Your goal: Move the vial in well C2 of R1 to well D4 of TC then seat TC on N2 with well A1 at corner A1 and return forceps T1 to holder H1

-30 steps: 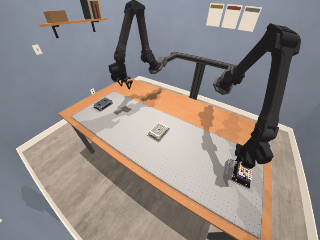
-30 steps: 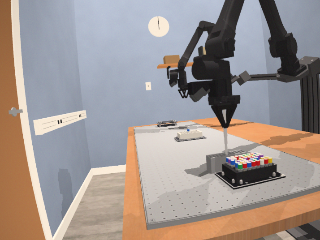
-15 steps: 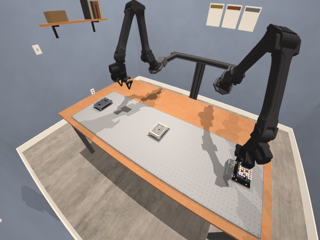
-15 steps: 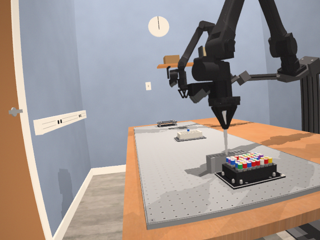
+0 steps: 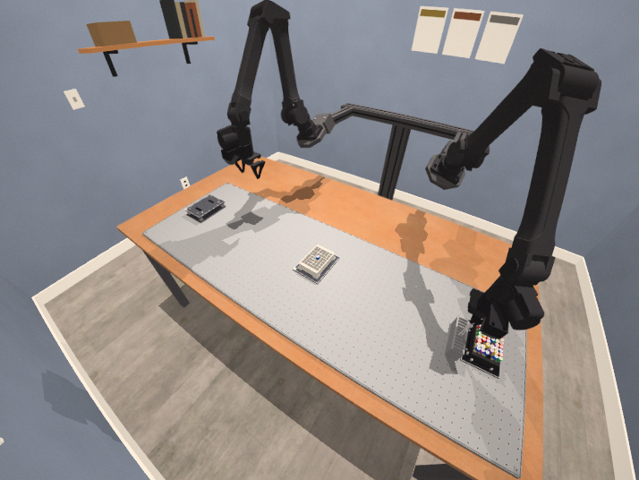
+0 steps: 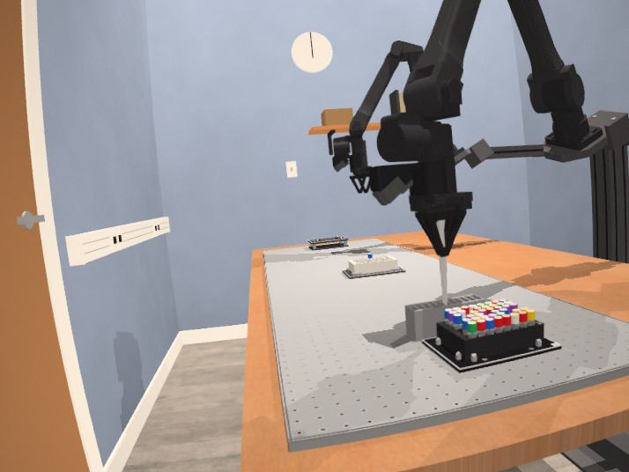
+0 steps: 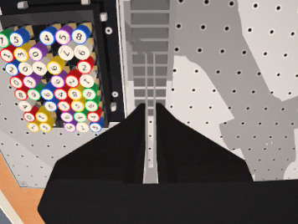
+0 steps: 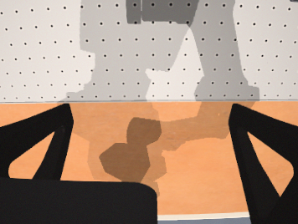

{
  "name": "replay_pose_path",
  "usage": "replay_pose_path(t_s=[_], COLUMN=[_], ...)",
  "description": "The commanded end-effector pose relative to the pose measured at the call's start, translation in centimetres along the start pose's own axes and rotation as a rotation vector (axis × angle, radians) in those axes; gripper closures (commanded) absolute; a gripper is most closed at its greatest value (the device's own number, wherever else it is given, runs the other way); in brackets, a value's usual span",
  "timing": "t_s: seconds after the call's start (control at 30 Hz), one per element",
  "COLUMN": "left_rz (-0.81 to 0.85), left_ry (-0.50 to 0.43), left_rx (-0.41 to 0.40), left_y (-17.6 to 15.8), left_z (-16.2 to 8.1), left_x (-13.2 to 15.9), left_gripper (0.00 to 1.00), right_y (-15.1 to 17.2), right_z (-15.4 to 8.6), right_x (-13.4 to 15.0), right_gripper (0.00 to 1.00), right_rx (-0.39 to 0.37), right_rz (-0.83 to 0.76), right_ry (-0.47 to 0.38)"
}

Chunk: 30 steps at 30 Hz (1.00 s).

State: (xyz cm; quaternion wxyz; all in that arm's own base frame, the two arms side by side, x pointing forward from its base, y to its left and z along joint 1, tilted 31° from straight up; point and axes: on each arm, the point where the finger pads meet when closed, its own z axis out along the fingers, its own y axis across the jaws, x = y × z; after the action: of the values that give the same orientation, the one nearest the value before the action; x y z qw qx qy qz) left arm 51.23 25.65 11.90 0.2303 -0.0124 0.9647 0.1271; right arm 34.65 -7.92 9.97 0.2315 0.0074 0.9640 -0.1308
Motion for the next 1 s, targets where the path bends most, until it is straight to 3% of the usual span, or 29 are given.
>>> replay_pose_path(t_s=[0.0,0.97], left_rz=[0.001,0.002], left_ry=[-0.016,-0.010], left_rx=[-0.010,-0.007], left_y=[0.98,0.87], left_z=[0.44,1.26], left_x=[-1.05,-0.76], left_gripper=[0.93,0.93], right_y=[-0.22,-0.22], right_z=[-0.48,-0.48], right_x=[-1.12,-1.12], right_gripper=[0.00,0.00], right_rx=[0.002,0.002], right_rz=[-0.010,-0.010], right_ry=[-0.024,-0.024])
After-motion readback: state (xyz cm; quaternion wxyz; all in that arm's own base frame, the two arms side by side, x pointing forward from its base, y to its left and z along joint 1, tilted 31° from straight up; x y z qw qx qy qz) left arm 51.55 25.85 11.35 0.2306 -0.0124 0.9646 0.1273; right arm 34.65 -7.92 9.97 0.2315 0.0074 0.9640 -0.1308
